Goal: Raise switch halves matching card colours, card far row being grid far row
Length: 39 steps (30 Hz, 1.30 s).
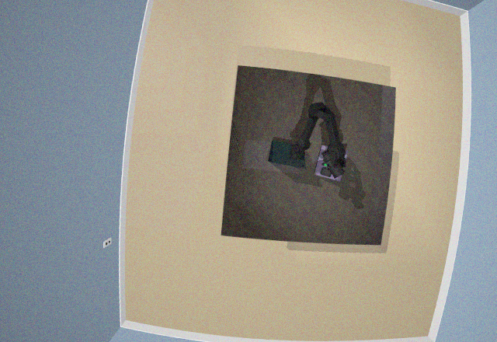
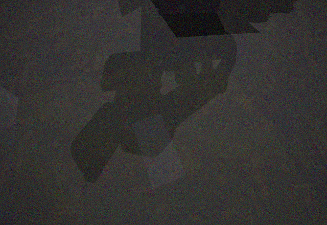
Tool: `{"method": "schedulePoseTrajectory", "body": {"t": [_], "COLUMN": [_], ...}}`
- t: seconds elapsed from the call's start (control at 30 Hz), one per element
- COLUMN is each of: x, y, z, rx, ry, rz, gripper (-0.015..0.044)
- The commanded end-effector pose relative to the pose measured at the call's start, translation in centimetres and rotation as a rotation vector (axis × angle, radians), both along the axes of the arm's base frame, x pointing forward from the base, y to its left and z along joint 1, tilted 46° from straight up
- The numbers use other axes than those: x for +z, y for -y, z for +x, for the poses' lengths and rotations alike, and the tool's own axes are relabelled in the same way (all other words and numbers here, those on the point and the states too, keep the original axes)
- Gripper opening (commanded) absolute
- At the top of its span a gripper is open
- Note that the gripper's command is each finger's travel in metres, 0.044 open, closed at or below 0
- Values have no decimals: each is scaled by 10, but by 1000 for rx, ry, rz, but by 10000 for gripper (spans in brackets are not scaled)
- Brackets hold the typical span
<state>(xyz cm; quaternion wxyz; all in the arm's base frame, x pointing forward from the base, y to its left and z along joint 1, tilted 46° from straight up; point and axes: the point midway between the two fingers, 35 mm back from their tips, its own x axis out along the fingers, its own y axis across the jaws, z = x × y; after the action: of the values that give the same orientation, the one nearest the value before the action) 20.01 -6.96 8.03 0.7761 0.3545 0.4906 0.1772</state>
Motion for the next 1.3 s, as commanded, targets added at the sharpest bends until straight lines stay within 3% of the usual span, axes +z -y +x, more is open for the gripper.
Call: {"method": "schedulePoseTrajectory", "body": {"t": [0.0, 0.47, 1.27], "x": [-1, -20, -42], "y": [-1, -80, -102], "z": [1, 72, 87], "rx": [0, 6, -13], "ry": [-1, 24, 44], "rz": [-2, -24, -25], "gripper": [374, 6, 0]}}
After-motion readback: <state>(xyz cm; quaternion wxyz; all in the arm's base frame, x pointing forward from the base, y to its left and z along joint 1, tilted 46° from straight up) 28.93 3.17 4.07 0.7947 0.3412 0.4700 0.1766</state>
